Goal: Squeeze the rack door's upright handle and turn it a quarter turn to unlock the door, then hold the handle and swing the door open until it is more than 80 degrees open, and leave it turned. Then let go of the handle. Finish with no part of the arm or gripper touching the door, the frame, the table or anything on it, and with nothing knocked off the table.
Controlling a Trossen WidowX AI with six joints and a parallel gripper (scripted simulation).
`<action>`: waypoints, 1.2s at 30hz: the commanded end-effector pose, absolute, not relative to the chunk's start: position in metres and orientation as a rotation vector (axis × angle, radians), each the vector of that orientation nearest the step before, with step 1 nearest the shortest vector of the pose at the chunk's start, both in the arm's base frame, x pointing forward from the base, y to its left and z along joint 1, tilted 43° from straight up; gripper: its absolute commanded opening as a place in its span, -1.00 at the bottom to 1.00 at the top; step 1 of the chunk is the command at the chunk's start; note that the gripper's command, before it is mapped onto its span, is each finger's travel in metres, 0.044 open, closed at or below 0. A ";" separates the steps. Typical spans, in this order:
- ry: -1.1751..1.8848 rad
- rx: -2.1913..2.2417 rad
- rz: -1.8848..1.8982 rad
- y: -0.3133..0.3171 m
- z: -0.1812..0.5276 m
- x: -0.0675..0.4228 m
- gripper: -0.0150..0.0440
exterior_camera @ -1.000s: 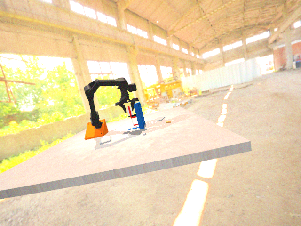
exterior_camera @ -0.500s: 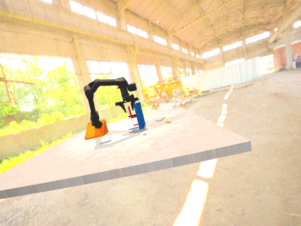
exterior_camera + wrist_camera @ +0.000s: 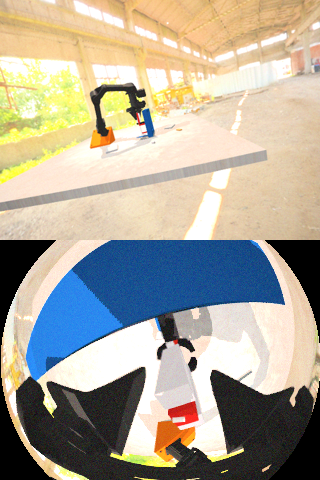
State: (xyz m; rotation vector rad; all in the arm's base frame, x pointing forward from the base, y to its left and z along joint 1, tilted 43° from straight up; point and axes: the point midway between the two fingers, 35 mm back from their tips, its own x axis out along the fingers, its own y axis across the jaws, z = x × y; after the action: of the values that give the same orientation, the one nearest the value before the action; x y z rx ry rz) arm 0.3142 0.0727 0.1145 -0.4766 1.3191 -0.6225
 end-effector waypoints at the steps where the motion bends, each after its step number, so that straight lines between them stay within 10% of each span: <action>1: 1.386 -0.634 -0.497 0.073 0.114 0.315 0.51; 36: 1.570 -1.962 0.905 0.073 0.114 0.315 0.51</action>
State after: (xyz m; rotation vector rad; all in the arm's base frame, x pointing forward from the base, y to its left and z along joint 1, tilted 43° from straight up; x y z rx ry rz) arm 0.3122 0.0724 0.1189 -1.8622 1.5853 0.7657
